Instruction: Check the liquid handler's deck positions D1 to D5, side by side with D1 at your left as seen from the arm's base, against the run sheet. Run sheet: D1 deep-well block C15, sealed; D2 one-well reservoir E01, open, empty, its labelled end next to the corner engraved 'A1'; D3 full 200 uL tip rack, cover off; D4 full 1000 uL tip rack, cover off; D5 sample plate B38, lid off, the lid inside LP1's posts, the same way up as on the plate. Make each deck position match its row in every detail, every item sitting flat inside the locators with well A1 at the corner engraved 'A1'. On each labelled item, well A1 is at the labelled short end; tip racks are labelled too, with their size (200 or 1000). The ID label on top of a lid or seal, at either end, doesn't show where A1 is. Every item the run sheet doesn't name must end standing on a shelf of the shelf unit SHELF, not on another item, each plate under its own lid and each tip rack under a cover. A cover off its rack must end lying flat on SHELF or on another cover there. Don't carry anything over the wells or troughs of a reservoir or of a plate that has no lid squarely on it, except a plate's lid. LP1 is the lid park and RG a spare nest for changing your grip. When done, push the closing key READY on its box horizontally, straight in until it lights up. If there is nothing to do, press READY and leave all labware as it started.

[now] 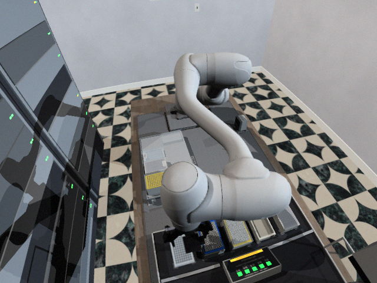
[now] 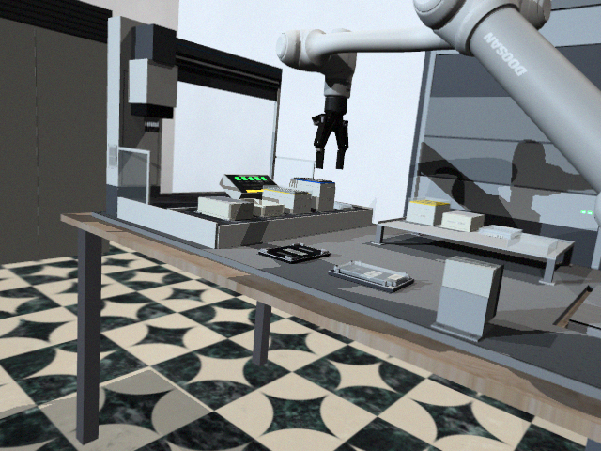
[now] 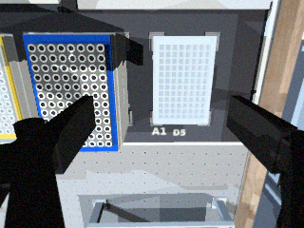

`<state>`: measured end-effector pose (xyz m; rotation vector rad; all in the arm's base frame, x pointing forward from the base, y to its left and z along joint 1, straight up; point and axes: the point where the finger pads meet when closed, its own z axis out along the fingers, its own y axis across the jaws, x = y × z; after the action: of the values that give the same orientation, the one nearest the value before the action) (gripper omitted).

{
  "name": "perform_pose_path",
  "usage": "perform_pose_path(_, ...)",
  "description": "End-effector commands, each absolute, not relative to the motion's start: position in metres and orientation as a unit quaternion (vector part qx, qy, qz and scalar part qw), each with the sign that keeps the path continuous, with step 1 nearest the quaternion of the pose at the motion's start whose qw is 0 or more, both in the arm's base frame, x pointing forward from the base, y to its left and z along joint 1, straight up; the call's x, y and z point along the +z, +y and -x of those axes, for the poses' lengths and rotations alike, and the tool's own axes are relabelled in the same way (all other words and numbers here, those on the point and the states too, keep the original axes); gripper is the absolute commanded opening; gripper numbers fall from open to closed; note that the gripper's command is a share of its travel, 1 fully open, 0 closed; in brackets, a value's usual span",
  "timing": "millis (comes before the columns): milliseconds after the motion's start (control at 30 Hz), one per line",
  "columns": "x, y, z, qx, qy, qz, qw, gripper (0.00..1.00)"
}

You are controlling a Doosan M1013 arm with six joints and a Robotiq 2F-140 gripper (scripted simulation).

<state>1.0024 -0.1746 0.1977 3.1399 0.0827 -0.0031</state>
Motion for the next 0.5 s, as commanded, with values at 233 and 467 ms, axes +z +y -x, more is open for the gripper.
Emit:
perform_pose_path(233,0.199,-0.122,-1.000,0.000,0.026,-1.000,0.000,0.79)
perform_pose_path(467,0.199,-0.097,-0.999,0.000,0.026,-1.000,0.000,0.79)
